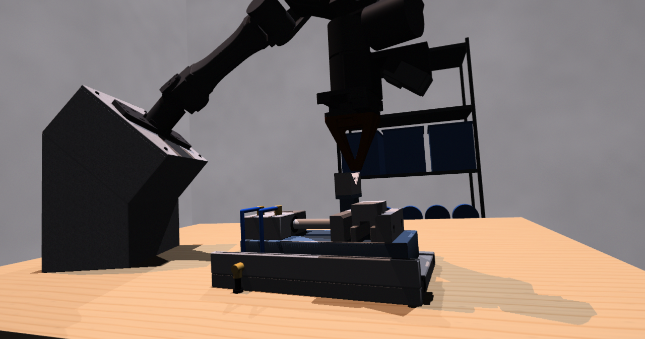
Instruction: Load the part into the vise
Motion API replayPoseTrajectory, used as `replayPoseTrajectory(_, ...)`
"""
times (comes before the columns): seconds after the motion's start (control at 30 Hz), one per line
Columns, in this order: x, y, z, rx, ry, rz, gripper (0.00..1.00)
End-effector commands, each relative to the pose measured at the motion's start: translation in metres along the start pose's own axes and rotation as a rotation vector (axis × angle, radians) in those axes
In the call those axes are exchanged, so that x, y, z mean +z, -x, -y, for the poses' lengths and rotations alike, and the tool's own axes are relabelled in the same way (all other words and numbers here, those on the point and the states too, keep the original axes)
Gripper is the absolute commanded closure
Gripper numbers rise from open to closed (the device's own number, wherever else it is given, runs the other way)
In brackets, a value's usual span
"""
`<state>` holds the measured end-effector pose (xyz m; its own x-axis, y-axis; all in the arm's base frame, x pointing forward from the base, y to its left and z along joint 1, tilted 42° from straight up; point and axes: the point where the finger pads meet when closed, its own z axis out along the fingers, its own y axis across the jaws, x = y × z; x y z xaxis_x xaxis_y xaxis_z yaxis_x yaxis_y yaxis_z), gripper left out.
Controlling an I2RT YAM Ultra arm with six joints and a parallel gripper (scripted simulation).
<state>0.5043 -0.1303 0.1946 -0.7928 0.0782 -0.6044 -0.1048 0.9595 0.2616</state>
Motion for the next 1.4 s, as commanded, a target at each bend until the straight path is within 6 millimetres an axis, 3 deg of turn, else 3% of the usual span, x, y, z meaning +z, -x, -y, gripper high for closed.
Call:
replayPoseTrajectory(0.0,-0.028,0.013,0.004,-0.011,-0.018,0.049,1.0)
replayPoseTrajectory(0.6,-0.024,0.012,0.003,-0.001,-0.021,0.053,1.0)
replayPoseTrajectory(0.63,-0.019,0.004,0.001,0.009,-0.021,0.033,1.0)
replayPoseTrajectory(0.67,-0.015,0.005,-0.012,-0.005,-0.011,0.027,1.0)
replayPoseTrajectory(0.77,-0.015,0.004,-0.019,-0.005,-0.011,0.027,1.0)
replayPoseTrajectory(0.87,-0.029,0.017,-0.011,-0.011,-0.033,0.068,1.0)
replayPoseTrajectory(1.37,-0.021,0.01,-0.01,0.003,-0.022,0.042,1.0)
